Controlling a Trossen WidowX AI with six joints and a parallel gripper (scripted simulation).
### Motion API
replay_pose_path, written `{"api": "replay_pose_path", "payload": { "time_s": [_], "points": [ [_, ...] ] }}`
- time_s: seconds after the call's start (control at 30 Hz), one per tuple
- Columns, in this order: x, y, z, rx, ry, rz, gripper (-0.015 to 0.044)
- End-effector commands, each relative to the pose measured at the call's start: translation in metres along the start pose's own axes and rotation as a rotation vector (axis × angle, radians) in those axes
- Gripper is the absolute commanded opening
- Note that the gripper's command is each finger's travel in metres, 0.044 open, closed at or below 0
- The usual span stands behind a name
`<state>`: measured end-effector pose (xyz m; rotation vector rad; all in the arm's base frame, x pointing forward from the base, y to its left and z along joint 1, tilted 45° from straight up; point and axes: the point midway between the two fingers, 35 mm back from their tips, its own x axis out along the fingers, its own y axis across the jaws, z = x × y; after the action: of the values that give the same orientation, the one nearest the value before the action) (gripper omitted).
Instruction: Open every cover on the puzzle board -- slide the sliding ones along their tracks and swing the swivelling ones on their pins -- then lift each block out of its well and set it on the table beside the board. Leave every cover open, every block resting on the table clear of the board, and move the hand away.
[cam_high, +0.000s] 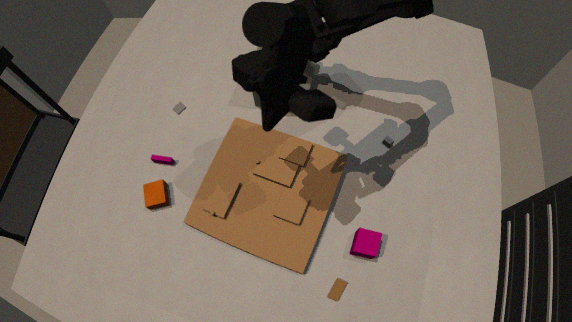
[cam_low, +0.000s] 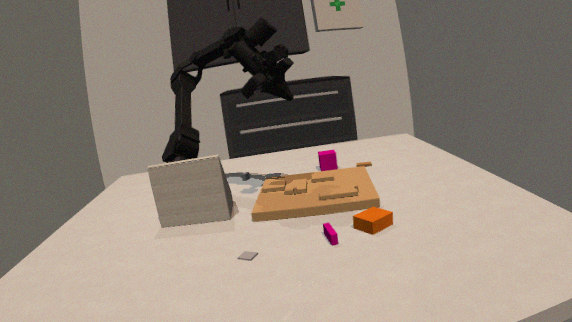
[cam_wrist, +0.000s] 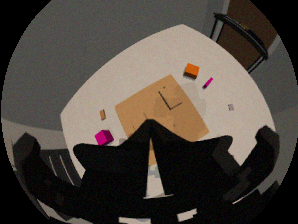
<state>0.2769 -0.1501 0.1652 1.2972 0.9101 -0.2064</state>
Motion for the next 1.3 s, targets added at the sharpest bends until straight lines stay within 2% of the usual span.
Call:
{"api": "replay_pose_path", "payload": {
  "time_s": [0.0,0.93,1.27],
  "points": [
    [0.021,0.006,-0.008,-0.078,0.088,-0.020,0.0000],
    [0.136,0.023,-0.099,-0.515,0.632,-0.075,0.0000],
    [0.138,0.023,-0.101,-0.525,0.644,-0.075,0.0000]
  ]
}}
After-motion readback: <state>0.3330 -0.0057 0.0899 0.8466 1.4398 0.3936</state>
